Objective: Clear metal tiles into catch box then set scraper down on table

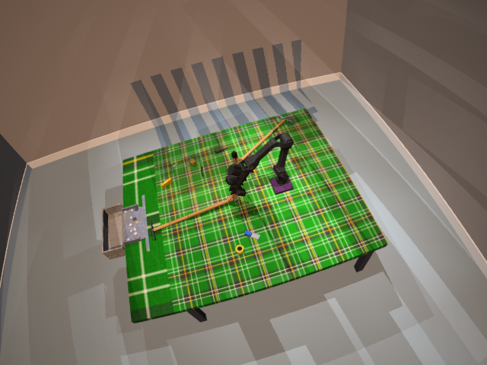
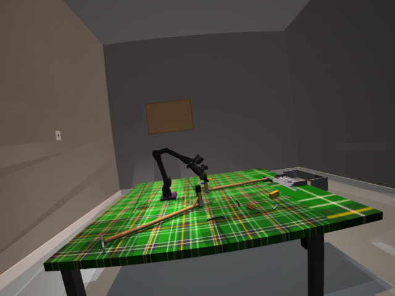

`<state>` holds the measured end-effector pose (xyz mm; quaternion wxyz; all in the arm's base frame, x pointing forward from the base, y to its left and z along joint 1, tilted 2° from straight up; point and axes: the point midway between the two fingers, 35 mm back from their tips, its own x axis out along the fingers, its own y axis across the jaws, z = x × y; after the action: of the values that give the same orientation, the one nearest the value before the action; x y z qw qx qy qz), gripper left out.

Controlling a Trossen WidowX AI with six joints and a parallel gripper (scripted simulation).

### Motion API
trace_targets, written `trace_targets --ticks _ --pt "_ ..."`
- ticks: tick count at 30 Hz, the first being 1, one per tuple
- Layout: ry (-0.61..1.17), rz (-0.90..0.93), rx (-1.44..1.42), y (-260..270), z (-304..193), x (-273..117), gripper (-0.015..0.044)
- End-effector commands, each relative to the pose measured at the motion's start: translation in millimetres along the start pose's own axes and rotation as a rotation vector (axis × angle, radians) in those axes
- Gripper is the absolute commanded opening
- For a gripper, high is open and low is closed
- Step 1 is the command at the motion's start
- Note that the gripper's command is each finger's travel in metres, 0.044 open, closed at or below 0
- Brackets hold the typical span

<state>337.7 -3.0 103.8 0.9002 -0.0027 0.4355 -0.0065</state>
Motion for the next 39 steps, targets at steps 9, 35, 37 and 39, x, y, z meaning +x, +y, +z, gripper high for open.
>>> trace_targets --ticks 9,35,37,39 --pt "-0.005 -0.054 0.056 -11 -1 -3 0.0" --pt "-0.004 -0.062 0.069 7 -13 -14 0.0" --pt "-0.004 -0.062 0.069 7 -15 -16 0.0" --pt "-0.003 -0.062 0.069 7 -18 -18 0.0"
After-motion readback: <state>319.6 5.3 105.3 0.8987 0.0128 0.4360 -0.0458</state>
